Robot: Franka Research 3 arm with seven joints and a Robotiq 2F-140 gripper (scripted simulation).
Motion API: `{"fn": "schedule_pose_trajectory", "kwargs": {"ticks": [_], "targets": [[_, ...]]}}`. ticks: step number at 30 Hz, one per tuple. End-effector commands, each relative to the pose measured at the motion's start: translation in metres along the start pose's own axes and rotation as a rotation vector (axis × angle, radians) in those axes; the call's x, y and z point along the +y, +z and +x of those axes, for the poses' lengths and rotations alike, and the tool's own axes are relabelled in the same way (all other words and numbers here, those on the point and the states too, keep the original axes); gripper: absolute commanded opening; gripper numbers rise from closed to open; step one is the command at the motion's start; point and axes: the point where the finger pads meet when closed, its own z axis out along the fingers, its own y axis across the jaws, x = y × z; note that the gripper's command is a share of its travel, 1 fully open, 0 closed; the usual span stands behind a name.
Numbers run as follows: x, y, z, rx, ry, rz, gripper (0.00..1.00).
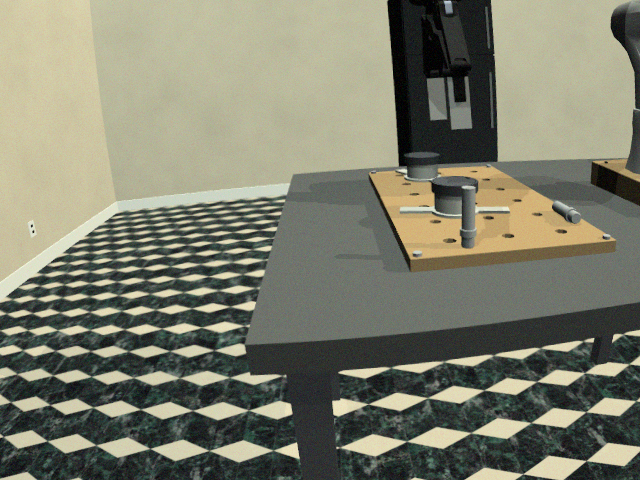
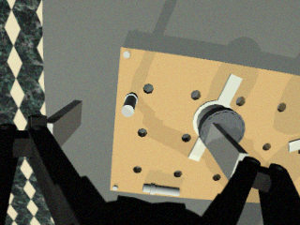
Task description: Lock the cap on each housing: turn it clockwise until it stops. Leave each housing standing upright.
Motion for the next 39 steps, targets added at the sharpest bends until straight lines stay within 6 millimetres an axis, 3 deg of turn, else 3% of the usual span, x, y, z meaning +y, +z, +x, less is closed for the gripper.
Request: {"fn": "schedule_pose_trajectory", "kwargs": {"ticks": [1, 14, 39], "targets": [[-0.003, 0.000, 0.001, 0.012, 0.003, -0.002, 1.00], [-0.019, 0.003, -0.014, 0.025, -0.030, -0.009, 1.00], [-0.027, 0.005, -0.021, 0.032, -0.046, -0.013, 1.00]]}}
